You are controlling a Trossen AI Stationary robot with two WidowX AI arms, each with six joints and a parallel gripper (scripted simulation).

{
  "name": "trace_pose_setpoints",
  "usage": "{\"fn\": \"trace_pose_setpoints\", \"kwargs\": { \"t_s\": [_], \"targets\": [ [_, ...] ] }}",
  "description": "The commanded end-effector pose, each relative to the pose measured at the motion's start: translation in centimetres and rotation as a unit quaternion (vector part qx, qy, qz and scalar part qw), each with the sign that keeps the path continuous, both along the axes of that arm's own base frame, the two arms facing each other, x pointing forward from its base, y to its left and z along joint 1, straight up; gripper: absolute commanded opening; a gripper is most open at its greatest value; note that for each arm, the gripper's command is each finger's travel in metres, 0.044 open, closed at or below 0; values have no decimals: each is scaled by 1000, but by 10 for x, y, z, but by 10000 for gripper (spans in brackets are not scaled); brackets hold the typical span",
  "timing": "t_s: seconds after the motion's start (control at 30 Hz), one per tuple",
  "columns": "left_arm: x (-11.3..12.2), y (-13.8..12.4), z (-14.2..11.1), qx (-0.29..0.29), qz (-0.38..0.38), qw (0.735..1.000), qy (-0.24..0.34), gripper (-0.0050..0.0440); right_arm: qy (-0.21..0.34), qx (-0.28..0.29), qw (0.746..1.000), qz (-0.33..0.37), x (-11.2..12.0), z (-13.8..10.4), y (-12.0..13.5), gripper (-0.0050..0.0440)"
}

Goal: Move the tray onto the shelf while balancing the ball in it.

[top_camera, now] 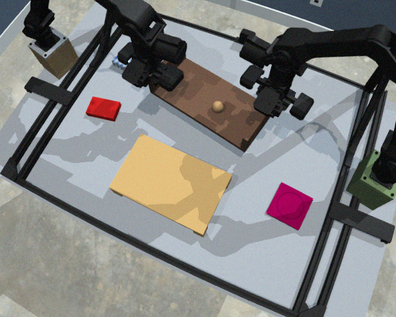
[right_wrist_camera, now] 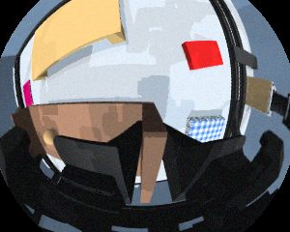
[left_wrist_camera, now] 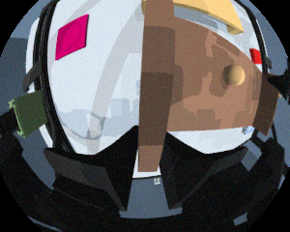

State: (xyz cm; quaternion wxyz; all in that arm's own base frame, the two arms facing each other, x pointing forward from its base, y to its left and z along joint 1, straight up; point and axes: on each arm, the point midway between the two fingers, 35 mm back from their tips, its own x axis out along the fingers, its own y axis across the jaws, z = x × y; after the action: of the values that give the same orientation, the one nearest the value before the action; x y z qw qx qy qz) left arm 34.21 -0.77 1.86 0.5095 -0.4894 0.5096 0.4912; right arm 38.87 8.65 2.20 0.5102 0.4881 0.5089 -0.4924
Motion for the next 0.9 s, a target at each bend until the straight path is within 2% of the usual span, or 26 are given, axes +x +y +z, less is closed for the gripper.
{"fn": "trace_pose_setpoints", "kwargs": {
  "t_s": [0.0, 0.2, 0.6, 0.77, 0.87],
  "targets": [
    [0, 2, 2, -9, -1, 1000, -3, 20, 1, 11, 1000, -1, 0, 2, -1, 20],
    [-1, 4, 1, 13, -1, 1000, 0, 20, -3, -11, 1000, -1, 1, 3, -3, 20],
    [-1, 8, 2, -12, -1, 1000, -3, 20, 2, 14, 1000, -1, 1, 2, -7, 20],
    [-1, 10, 1, 14, -1, 1000, 0, 20, -3, -12, 1000, -1, 2, 4, -9, 20],
    [-2, 12, 1, 2, -1, 1000, -2, 20, -1, 0, 1000, -1, 2, 3, -11, 20]
  ]
}}
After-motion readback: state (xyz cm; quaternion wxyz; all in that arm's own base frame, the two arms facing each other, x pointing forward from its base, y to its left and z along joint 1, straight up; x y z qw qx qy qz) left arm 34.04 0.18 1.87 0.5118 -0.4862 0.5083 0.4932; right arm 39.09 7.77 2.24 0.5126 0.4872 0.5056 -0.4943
